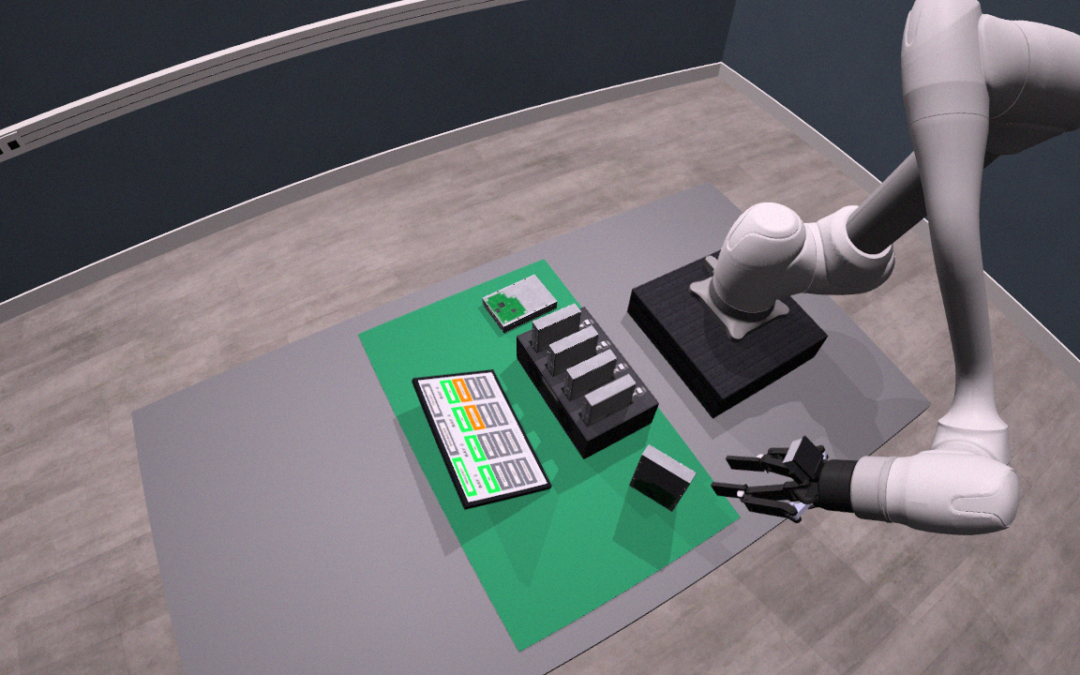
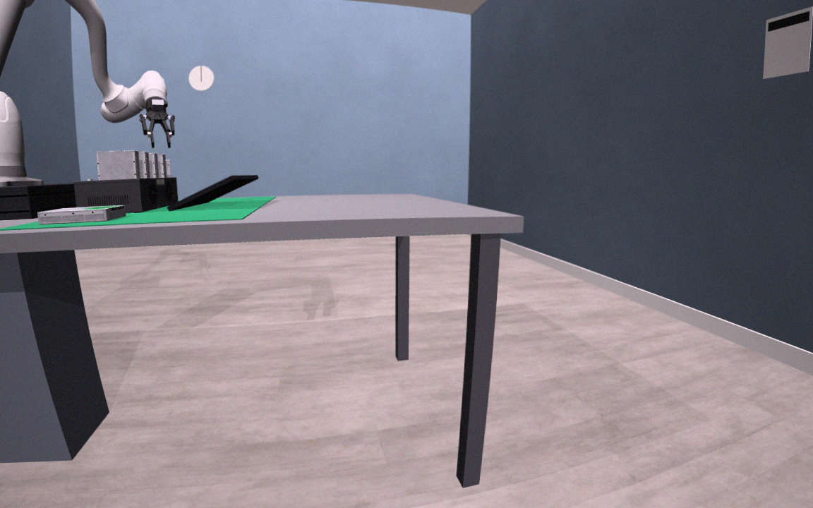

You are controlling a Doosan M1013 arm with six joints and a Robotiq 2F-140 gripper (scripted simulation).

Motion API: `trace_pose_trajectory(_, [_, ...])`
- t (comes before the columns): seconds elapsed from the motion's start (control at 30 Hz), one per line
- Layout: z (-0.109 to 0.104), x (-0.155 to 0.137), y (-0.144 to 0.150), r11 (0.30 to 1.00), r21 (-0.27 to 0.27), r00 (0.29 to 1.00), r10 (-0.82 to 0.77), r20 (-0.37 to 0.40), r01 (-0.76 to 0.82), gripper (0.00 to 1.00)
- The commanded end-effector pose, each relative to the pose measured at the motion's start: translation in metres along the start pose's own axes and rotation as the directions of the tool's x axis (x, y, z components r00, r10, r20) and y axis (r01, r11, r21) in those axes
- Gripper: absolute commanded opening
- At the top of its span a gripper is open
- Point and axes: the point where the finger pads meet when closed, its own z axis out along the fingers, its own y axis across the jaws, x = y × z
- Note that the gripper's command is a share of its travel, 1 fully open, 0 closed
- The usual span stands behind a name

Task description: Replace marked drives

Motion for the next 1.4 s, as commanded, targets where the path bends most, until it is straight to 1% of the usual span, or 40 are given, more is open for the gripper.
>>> trace_pose_trajectory(0.0, [-0.0005,0.0003,-0.0002,1.0,0.0,1.0,0.001,0.006,-0.001,0.4])
trace_pose_trajectory(0.13, [0.0003,0.0003,0.0002,1.0,-0.002,0.999,-0.001,0.046,0.001,0.4])
trace_pose_trajectory(0.27, [0.0005,0.0002,0.0004,1.0,-0.003,0.992,-0.001,0.13,0.001,0.4])
trace_pose_trajectory(0.33, [0.0005,0.0002,0.0004,1.0,-0.003,0.992,-0.001,0.13,0.001,0.4])
trace_pose_trajectory(0.53, [0.0007,-0.0001,0.0007,1.0,-0.004,0.959,-0.002,0.285,0.003,0.4])
trace_pose_trajectory(0.67, [0.0,0.0001,0.0003,1.0,-0.002,0.934,-0.001,0.356,0.001,0.4])
trace_pose_trajectory(0.77, [-0.0005,0.0003,-0.0002,1.0,0.0,0.925,0.0,0.38,0.0,0.4])
trace_pose_trajectory(1.0, [-0.0006,0.0003,-0.0002,1.0,0.0,0.923,0.0,0.386,-0.001,0.4])
trace_pose_trajectory(1.1, [-0.0001,0.0001,0.0002,1.0,-0.001,0.915,0.0,0.403,0.001,0.4])
trace_pose_trajectory(1.2, [0.0005,-0.0003,0.001,1.0,-0.004,0.895,-0.002,0.446,0.004,0.4])
trace_pose_trajectory(1.37, [-0.0006,0.0003,-0.0002,1.0,0.001,0.831,0.0,0.557,-0.001,0.4])
